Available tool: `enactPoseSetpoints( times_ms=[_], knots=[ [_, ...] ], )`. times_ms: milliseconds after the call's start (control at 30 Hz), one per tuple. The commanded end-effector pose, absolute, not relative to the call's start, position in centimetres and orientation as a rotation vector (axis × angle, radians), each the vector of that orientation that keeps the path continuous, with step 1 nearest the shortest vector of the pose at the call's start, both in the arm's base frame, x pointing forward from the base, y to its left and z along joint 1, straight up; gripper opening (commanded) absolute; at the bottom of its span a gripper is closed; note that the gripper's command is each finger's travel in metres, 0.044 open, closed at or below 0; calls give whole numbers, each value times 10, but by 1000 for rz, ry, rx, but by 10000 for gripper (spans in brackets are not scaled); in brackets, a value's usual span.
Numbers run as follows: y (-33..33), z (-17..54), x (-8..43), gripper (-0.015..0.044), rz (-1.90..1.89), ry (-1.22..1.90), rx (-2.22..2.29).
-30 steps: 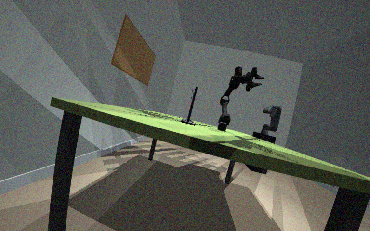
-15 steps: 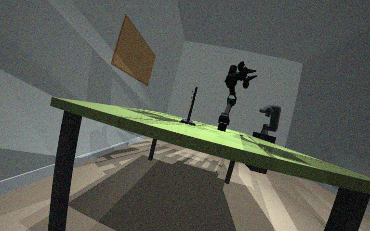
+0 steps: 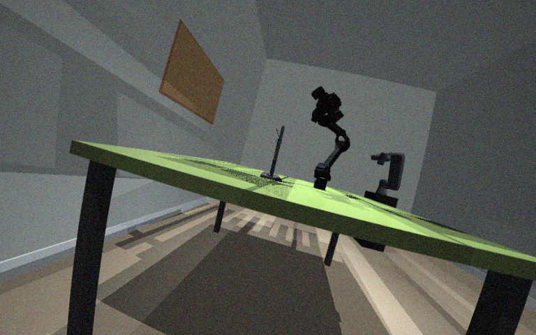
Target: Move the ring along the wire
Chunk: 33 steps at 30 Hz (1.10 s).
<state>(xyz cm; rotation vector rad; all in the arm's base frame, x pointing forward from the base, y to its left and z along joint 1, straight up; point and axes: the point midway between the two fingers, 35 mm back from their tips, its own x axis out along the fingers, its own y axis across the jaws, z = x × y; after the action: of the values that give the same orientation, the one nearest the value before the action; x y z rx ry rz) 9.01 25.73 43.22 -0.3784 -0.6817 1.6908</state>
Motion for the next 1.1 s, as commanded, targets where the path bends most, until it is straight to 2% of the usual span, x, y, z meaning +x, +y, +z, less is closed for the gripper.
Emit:
enactPoseSetpoints(
  times_ms=[0,300,600,1067],
  knots=[
    [250,429,133,160,1531,-646,-432],
    [208,422,223,160,1177,-555,-543],
    [135,413,296,160,829,-447,-644],
    [-8,393,356,160,365,-257,-703]
  ],
)
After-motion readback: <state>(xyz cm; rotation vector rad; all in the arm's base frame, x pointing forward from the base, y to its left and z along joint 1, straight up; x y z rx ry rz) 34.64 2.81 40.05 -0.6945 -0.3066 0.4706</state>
